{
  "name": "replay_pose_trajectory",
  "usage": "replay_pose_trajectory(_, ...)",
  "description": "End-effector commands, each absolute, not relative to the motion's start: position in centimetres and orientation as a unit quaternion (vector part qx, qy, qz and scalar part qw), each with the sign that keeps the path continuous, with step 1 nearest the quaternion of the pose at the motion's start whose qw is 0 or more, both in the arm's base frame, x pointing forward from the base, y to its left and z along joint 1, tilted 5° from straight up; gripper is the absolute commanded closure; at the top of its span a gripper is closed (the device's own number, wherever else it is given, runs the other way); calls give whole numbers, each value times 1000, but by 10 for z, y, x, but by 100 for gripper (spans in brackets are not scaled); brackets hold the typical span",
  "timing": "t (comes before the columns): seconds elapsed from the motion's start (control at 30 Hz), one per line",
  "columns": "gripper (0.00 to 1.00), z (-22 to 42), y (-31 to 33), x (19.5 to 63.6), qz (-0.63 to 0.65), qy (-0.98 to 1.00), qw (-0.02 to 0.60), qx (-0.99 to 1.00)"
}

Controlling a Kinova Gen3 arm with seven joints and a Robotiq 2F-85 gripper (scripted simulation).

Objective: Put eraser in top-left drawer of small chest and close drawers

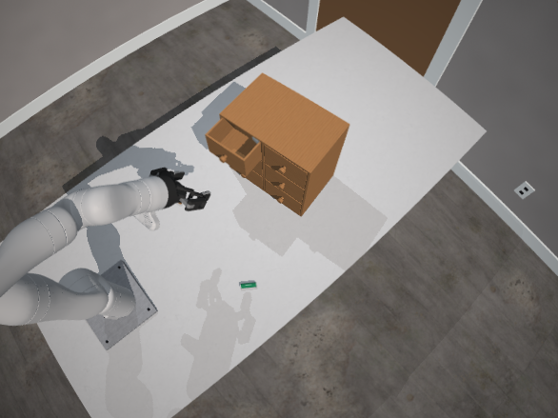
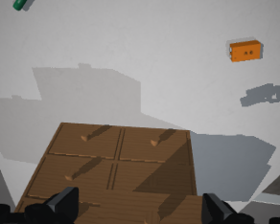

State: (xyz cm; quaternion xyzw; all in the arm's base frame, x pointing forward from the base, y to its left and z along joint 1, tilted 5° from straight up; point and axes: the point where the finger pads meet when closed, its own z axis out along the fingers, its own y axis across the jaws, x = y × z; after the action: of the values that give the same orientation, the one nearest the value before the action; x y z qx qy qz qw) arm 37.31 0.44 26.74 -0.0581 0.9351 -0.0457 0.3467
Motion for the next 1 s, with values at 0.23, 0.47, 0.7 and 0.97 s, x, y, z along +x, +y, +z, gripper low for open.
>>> replay_pose_trajectory(0.23, 0, 261, 5, 366, -32, 921, 383, -54)
replay_pose_trajectory(0.47, 0, 259, 11, 362, -22, 915, 400, -59)
replay_pose_trajectory(0.7, 0, 256, 12, 359, -21, 914, 400, -59)
replay_pose_trajectory(0.97, 100, 257, 12, 360, -20, 914, 401, -60)
